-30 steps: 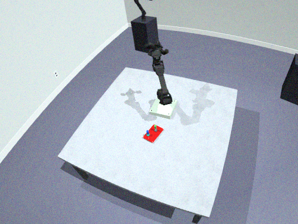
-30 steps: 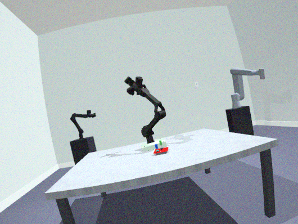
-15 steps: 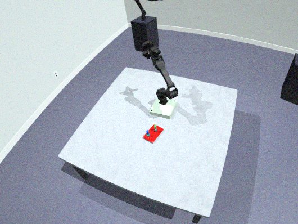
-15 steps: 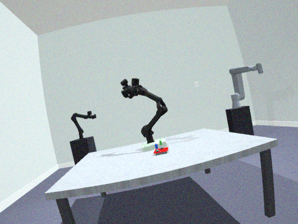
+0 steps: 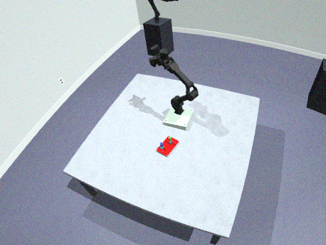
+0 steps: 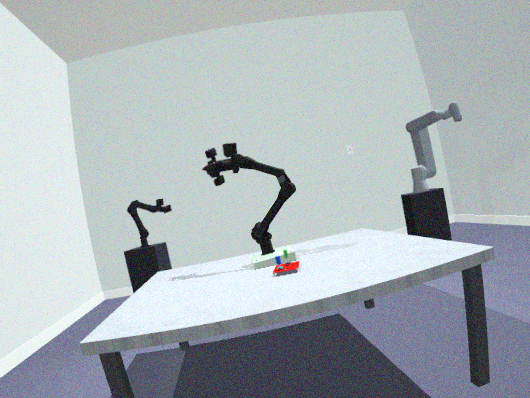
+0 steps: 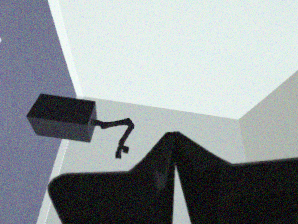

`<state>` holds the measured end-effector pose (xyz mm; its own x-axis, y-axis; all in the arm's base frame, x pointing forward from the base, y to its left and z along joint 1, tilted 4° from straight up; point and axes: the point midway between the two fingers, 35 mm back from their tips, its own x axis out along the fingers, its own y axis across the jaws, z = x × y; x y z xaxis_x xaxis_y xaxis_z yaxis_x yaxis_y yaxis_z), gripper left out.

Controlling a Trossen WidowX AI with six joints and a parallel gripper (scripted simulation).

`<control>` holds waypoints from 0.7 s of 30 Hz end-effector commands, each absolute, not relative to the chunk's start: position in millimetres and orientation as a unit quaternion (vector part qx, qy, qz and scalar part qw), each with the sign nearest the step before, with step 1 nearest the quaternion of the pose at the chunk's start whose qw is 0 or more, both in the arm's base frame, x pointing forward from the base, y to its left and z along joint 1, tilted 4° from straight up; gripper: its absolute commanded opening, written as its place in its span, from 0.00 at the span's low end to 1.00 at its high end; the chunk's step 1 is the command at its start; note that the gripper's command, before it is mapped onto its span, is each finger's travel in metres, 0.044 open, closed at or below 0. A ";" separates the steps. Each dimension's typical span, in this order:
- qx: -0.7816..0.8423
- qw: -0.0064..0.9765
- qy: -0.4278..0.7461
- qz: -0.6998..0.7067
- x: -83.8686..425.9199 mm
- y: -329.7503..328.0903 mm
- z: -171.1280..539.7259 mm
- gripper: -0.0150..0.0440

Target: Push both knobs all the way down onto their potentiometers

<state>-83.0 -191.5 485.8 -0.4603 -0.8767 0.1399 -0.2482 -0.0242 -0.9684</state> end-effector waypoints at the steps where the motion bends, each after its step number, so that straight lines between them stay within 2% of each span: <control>1: -0.438 0.336 0.614 -0.564 -70.1 -211.4 474.5 0.25; 21: -0.365 0.626 0.475 -0.499 43.8 -276.8 407.2 0.25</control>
